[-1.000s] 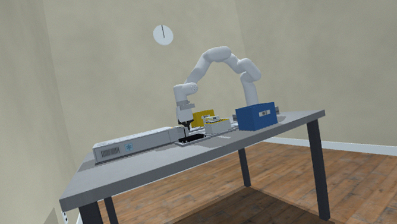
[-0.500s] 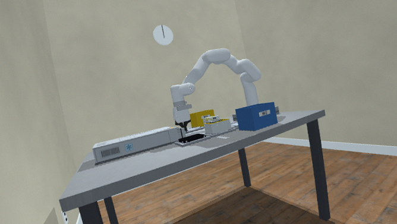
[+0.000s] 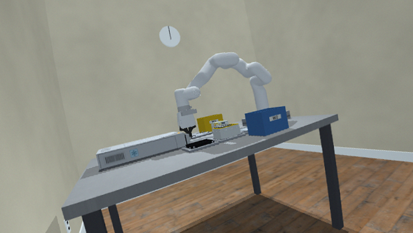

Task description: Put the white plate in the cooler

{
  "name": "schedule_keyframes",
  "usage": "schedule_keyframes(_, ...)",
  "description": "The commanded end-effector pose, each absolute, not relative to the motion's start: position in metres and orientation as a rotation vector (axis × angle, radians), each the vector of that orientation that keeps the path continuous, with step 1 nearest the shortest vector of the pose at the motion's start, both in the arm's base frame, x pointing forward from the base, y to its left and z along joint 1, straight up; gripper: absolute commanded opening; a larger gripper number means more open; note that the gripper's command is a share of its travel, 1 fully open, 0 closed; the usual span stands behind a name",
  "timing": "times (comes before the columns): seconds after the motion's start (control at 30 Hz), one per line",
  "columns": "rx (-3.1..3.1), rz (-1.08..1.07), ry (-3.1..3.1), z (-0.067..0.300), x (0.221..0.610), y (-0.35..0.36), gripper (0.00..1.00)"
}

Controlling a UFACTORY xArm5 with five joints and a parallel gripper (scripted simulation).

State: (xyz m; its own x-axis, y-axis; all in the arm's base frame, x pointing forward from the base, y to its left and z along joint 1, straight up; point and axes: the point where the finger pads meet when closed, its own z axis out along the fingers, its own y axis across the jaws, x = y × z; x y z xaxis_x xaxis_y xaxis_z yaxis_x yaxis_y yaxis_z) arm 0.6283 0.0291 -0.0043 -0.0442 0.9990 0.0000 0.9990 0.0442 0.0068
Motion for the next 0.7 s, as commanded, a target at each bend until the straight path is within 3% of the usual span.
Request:
schedule_keyframes(0.0,2.164,0.006,2.262,-0.002,0.638,0.03,0.0)
schedule_keyframes(0.67,2.164,0.006,2.262,-0.003,0.616,0.029,0.0)
